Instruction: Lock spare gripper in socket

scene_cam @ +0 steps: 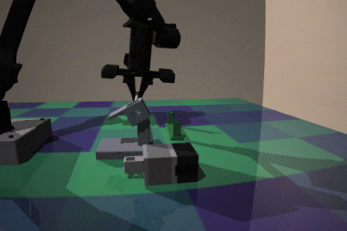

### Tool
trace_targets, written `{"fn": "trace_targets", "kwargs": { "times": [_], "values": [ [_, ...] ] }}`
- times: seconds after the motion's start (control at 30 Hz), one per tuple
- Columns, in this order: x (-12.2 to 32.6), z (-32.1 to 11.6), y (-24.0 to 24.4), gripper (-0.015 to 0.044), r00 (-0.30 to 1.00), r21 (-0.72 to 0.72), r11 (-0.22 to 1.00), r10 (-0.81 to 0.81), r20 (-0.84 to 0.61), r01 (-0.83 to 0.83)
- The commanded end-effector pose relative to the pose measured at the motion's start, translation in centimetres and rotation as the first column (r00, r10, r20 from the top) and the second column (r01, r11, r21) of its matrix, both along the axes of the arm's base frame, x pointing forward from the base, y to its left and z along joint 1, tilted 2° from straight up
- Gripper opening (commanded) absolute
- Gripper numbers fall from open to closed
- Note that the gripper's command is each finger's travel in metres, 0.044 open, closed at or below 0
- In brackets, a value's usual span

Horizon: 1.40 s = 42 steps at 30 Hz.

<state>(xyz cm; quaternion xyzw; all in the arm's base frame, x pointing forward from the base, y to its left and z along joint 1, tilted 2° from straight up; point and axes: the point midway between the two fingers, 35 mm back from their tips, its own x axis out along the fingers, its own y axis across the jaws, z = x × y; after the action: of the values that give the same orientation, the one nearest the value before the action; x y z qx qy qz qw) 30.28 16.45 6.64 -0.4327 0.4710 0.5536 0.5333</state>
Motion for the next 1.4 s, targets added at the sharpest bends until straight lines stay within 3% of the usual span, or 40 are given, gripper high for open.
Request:
{"fn": "trace_targets", "kwargs": {
  "times": [0.0,0.57,1.37],
  "values": [
    [0.1,0.9,0.0,0.0000,1.000,0.002,1.000,0.000,0.005,0.000],
    [-0.4,1.6,-0.2,0.0000,1.000,-0.009,1.000,-0.001,-0.021,0.001],
    [5.4,2.9,3.4,0.0000,1.000,-0.006,1.000,-0.010,-0.016,0.010]
  ]
}}
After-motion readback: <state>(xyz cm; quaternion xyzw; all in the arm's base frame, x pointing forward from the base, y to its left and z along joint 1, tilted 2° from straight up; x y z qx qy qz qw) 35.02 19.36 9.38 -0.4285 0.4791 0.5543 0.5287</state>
